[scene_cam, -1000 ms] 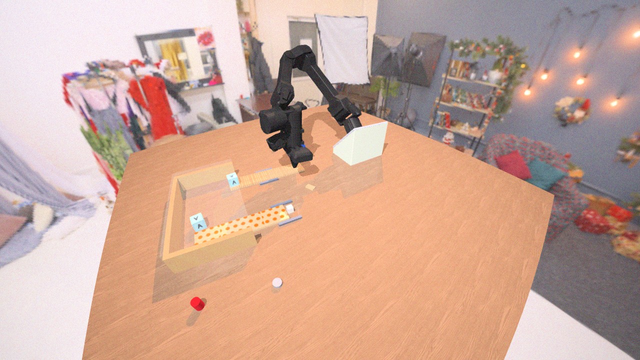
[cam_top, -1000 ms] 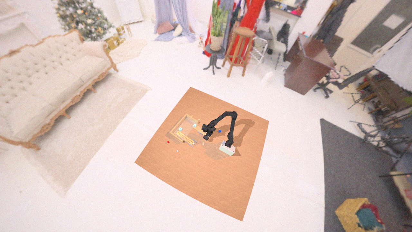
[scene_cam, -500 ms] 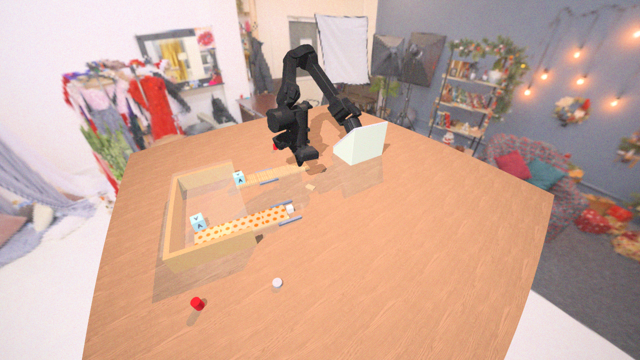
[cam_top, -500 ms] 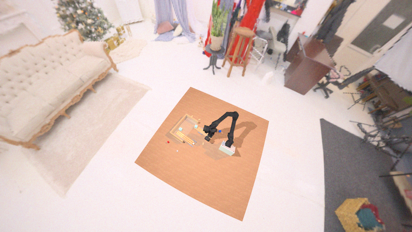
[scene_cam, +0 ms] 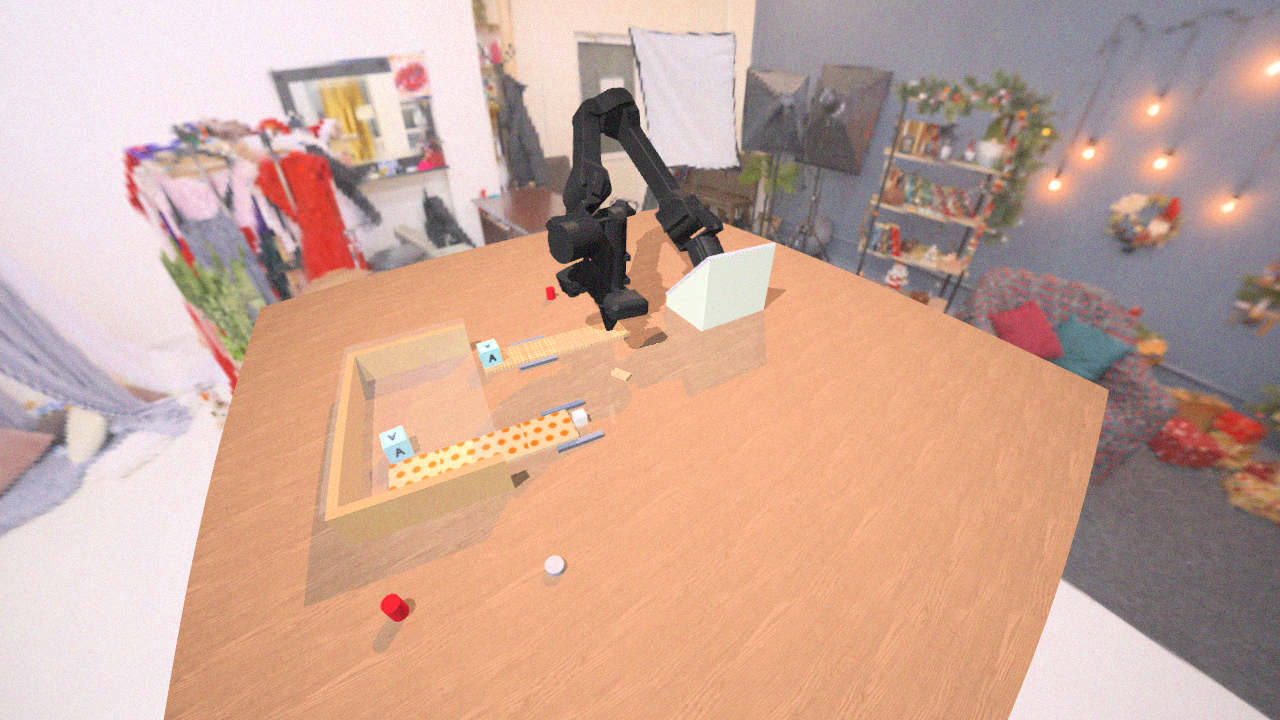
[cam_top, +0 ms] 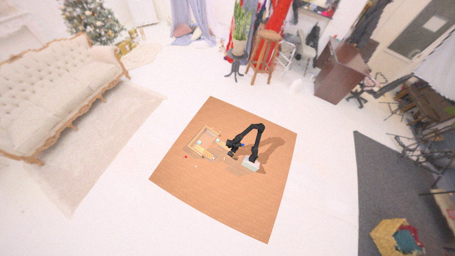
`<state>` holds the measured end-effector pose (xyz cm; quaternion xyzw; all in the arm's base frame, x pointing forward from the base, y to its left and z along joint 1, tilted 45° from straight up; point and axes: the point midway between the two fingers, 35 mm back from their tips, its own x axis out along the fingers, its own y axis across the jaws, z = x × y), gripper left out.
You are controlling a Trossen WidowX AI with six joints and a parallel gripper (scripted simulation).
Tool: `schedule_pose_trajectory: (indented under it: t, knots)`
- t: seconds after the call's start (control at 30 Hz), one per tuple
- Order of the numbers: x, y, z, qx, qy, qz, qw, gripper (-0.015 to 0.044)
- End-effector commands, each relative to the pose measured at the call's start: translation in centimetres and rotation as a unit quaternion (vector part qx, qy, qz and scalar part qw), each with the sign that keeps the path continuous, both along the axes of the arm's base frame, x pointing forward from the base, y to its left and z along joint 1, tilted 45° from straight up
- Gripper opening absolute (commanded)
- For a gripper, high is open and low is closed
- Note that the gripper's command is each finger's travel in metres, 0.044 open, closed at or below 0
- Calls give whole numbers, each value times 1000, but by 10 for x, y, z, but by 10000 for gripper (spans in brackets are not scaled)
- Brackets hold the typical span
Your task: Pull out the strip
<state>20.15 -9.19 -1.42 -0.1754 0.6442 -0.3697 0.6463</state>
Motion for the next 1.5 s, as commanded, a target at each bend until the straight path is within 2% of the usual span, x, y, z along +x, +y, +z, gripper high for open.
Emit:
schedule_pose_trajectory:
  t: [0.0, 0.37, 1.47]
  knots:
    - [-17, -1, -4, 3, 15, -8, 1000, 0]
    - [-29, 3, -5, 4, 16, -8, 1000, 0]
    - [-29, 3, -5, 4, 16, -8, 1000, 0]
